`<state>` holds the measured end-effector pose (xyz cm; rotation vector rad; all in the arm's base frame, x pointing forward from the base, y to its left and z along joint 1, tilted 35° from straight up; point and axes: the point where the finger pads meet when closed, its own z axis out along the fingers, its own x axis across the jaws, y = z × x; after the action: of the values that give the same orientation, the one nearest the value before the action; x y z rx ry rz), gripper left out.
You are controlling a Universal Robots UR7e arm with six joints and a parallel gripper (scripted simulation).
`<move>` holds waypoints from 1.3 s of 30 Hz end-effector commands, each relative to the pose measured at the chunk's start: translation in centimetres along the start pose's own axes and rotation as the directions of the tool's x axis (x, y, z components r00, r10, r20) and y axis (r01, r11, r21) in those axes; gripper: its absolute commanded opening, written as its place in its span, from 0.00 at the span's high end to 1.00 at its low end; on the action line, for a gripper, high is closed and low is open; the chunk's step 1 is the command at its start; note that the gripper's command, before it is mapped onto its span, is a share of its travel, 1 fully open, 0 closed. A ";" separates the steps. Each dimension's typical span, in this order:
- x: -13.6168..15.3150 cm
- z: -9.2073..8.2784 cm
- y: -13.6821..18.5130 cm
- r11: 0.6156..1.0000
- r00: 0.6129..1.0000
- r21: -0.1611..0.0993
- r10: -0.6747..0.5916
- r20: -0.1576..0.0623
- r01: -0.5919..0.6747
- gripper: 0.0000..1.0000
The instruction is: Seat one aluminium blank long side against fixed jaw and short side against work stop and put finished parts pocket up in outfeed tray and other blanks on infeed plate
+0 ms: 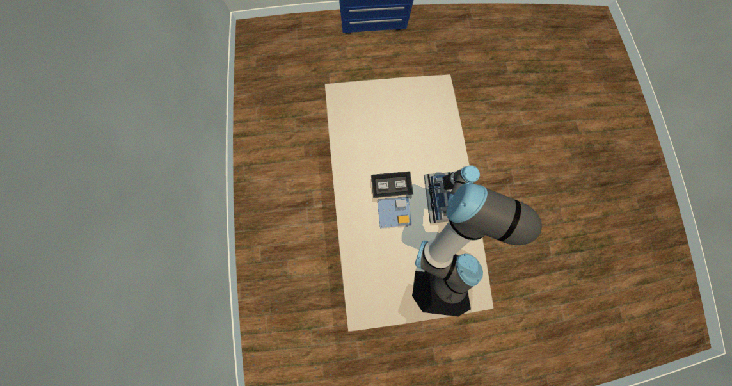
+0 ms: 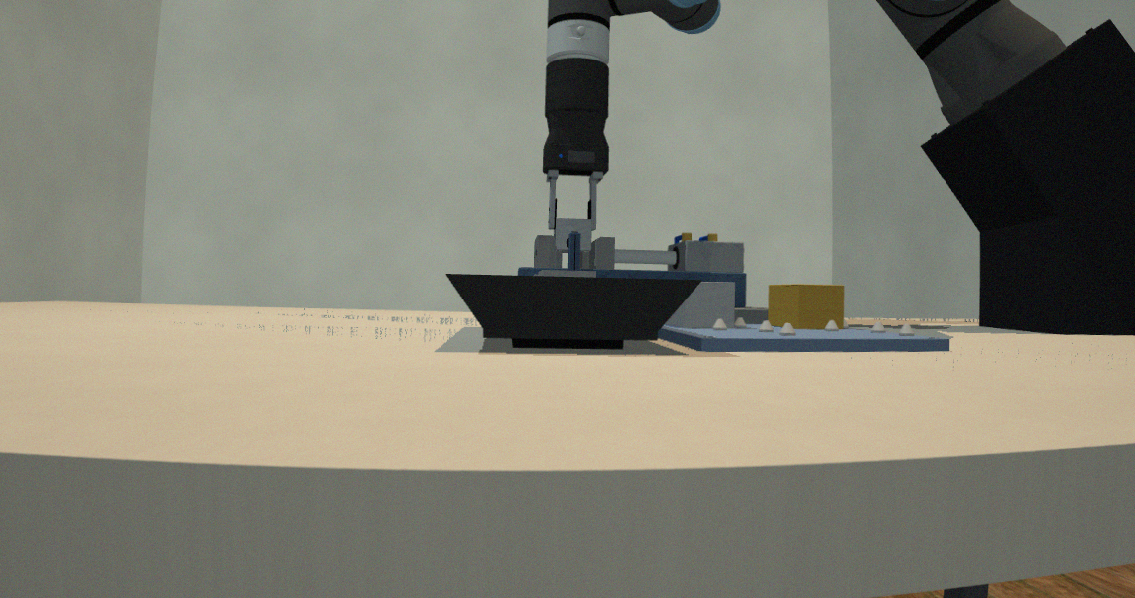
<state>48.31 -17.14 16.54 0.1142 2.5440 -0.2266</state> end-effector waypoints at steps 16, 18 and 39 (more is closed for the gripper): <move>-0.1 0.0 0.4 1.000 1.000 -0.001 0.000 -0.001 0.000 1.00; -0.1 0.0 0.4 1.000 1.000 -0.001 -0.001 0.000 0.001 1.00; -0.3 0.0 0.6 1.000 1.000 0.000 0.000 0.000 0.000 1.00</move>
<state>48.47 -16.59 16.47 0.1149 2.5462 -0.2257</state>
